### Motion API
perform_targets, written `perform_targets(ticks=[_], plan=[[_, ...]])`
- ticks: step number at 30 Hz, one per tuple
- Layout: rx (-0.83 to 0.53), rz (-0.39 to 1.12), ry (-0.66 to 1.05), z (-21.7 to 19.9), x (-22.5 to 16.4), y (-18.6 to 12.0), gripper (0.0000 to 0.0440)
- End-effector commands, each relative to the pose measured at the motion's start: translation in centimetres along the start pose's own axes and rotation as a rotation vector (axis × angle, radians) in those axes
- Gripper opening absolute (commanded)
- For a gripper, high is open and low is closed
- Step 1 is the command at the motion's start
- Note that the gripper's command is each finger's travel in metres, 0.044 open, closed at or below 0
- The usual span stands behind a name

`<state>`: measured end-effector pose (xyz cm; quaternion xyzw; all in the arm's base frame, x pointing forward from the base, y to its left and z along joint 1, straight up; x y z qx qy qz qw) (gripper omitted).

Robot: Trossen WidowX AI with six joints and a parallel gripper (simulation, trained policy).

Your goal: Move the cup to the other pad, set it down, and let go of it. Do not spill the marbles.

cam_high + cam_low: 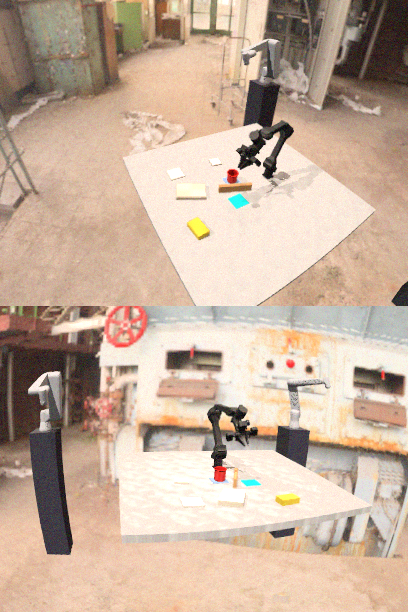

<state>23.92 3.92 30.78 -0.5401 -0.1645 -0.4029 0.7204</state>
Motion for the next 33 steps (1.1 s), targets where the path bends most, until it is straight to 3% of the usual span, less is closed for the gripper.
perform_targets(ticks=[1, 20, 33], plan=[[-0.022, 0.048, 0.007, 0.3, 0.1, 0.1, 0.0093], [-0.188, 0.311, -0.023, 0.1, 0.1, 1.1, 0.0118], [-0.295, 0.482, -0.071, -0.7, 0.3, 2.1, 0.0106]])
Point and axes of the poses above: the point midway between the two fingers, 35 mm back from their tips, its own y axis out along the fingers, its own z axis across the jaws, x = y × z, the point moved 9 cm from there along -y, back along the fingers, and after that the axes turned 10 degrees about y, right-handed, at the moved point
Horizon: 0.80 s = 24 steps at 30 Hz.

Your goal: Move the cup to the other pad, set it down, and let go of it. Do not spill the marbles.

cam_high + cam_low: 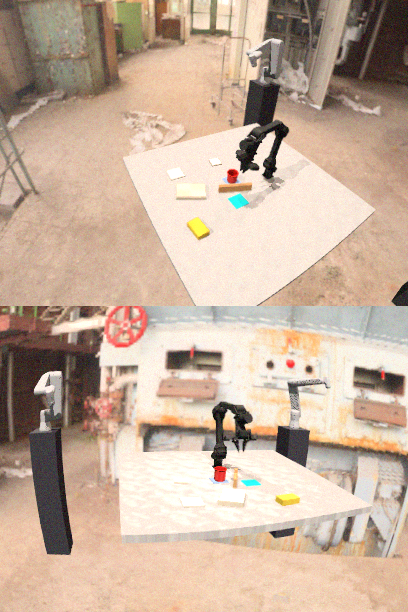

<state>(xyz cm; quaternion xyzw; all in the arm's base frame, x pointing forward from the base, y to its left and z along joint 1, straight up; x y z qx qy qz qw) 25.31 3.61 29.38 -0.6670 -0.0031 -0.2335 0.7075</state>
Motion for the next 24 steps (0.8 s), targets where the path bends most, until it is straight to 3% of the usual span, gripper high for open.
perform_targets(ticks=[1, 24], plan=[[-0.031, 0.039, -0.017, -0.2, 0.3, 0.2, 0.0105], [-0.172, 0.271, -0.098, -3.2, 1.1, 4.1, 0.0119]])
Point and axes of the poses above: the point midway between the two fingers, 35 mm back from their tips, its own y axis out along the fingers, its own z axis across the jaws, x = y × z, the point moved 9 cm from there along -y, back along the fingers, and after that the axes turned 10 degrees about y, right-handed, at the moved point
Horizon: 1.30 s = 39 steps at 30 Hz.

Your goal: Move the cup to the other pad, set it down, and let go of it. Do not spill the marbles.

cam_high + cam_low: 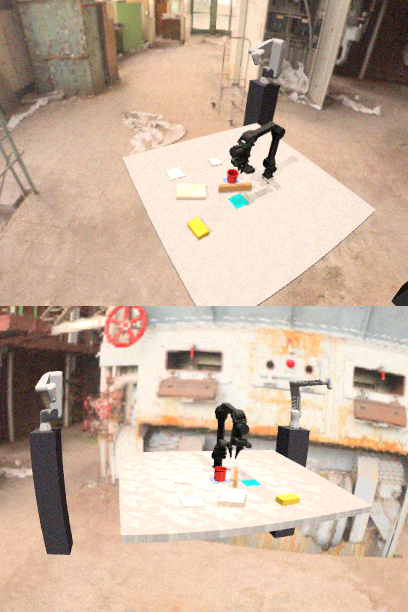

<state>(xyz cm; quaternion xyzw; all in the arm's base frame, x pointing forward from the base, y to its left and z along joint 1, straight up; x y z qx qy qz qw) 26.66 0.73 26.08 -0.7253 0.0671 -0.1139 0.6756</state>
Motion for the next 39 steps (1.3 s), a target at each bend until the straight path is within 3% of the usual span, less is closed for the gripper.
perform_targets(ticks=[1, 18, 33, 39], plan=[[-0.018, 0.028, -0.013, -0.5, 0.2, 0.9, 0.0121], [-0.045, 0.109, -0.083, -2.5, 0.7, 5.6, 0.0162], [-0.023, 0.163, -0.22, -3.3, 0.4, 11.0, 0.0172], [-0.015, 0.171, -0.313, -3.6, 0.2, 12.3, 0.003]])
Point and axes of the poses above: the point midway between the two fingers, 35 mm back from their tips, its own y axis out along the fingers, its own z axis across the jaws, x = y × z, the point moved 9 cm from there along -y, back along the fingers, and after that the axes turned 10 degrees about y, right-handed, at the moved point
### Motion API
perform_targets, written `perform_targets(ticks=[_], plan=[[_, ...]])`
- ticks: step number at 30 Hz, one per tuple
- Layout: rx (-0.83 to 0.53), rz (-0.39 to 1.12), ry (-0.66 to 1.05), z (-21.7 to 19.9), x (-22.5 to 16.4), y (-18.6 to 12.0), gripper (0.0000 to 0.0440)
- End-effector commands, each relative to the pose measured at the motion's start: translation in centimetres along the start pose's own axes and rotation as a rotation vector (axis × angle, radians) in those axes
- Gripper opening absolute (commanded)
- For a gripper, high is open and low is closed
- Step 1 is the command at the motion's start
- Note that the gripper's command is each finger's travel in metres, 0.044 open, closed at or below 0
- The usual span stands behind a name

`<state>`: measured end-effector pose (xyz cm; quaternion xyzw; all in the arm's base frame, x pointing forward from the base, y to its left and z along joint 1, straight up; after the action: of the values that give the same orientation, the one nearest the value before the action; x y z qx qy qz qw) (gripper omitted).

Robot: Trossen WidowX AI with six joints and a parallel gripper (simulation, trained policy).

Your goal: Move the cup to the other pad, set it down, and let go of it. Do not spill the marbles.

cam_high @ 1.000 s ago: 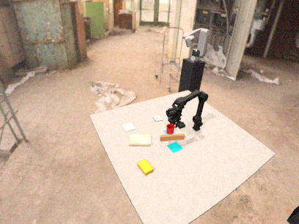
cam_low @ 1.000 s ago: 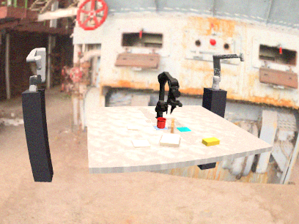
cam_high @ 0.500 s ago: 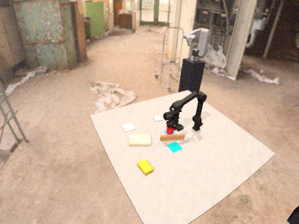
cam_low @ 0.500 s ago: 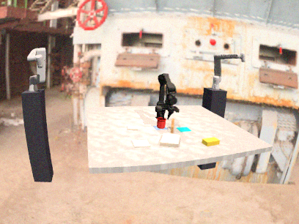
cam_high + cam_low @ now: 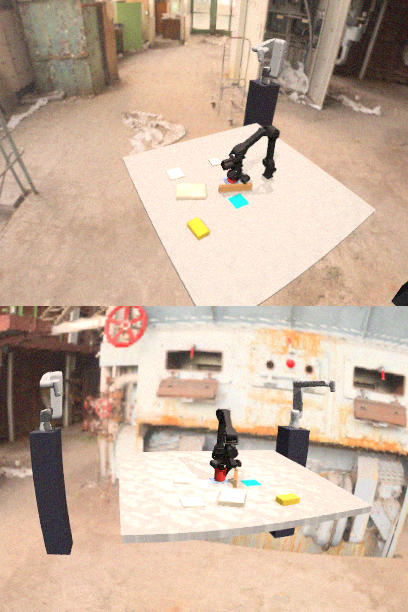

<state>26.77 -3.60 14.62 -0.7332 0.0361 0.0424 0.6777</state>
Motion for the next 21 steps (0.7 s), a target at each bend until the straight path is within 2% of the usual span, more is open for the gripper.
perform_targets(ticks=[1, 21], plan=[[0.005, 0.003, -0.055, -0.1, 0.0, 0.6, 0.0007], [0.003, -0.077, -0.222, 0.1, 1.5, -3.1, 0.0001]])
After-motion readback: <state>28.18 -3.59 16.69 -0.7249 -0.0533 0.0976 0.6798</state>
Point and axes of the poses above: the point midway between the two fingers, 35 mm back from their tips, its own y axis out along the fingers, its own z axis across the jaws, x = y × z, the point moved 9 cm from there along -y, back along the fingers, and after that the axes turned 10 degrees about y, right-handed, at the moved point
